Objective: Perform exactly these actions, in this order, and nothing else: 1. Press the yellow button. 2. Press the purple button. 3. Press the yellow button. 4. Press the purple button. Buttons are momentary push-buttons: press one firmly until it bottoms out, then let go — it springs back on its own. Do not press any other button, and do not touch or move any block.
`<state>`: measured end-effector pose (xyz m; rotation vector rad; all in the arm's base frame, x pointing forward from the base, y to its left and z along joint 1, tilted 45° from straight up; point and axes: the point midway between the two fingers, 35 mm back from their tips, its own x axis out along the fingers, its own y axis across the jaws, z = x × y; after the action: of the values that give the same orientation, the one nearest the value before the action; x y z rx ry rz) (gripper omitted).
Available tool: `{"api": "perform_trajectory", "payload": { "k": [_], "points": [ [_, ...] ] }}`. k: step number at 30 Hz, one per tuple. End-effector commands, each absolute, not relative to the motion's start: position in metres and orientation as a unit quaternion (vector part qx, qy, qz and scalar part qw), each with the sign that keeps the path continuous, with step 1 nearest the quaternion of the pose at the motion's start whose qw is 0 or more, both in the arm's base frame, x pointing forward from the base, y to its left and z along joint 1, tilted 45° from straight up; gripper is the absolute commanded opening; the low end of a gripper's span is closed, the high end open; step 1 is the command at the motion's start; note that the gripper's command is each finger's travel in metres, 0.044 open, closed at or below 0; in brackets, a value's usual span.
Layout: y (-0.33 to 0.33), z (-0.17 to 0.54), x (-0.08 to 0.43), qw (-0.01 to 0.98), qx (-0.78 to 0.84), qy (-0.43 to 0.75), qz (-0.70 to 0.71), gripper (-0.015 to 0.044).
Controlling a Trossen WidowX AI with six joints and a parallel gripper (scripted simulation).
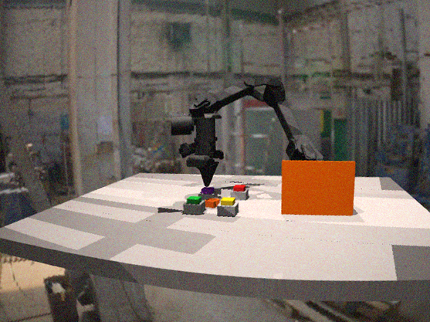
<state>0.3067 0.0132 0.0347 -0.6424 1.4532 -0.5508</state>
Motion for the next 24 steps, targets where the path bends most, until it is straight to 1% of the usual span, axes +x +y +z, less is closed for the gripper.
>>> {"api": "perform_trajectory", "payload": {
  "k": [1,24],
  "points": [
    [0.0070,0.0296,0.3057,0.664,-0.288,0.645,-0.245,0.0020],
    [0.0029,0.0256,0.3057,0.664,-0.288,0.645,-0.245,0.0020]
  ]
}}
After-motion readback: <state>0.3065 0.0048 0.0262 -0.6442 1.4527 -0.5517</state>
